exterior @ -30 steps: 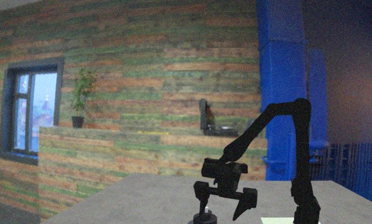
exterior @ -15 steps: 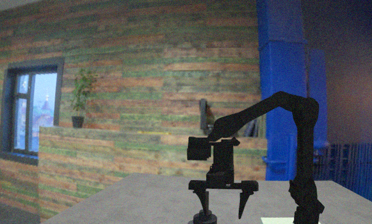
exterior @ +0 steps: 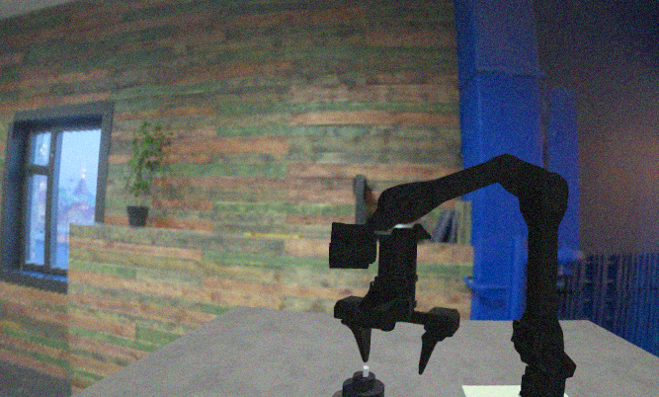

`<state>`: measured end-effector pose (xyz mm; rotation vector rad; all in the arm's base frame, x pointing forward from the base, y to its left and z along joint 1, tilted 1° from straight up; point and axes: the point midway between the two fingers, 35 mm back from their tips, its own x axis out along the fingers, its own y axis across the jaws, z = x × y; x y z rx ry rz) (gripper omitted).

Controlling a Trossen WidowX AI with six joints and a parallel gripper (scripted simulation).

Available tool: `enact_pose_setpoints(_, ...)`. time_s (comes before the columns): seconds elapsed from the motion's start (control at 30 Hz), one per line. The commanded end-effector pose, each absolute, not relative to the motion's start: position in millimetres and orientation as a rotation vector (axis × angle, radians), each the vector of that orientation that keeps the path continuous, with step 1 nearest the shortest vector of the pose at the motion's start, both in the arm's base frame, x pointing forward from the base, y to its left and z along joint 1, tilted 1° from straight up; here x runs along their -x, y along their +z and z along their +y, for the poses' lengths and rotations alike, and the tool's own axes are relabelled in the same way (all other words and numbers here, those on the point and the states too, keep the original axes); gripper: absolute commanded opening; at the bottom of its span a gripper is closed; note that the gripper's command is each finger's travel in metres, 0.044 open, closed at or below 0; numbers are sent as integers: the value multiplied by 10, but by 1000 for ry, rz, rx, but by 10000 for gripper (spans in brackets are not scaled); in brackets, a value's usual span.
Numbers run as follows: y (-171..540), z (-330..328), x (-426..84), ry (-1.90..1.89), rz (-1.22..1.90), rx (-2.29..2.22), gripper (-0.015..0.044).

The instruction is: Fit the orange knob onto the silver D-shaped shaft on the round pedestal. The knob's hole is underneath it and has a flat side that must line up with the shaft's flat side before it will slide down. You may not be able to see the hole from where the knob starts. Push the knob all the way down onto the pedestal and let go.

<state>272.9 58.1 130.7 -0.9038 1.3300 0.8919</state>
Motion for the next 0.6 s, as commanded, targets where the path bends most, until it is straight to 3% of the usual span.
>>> enact_pose_setpoints(0.0, 1308, 571, -2729, 710, 1406, 725, 440)
enact_pose_setpoints(0.4, 1300, 578, -2733, -165, 1524, -187, 440)
enact_pose_setpoints(0.57, 1299, 579, -2733, -213, 1520, -238, 440)
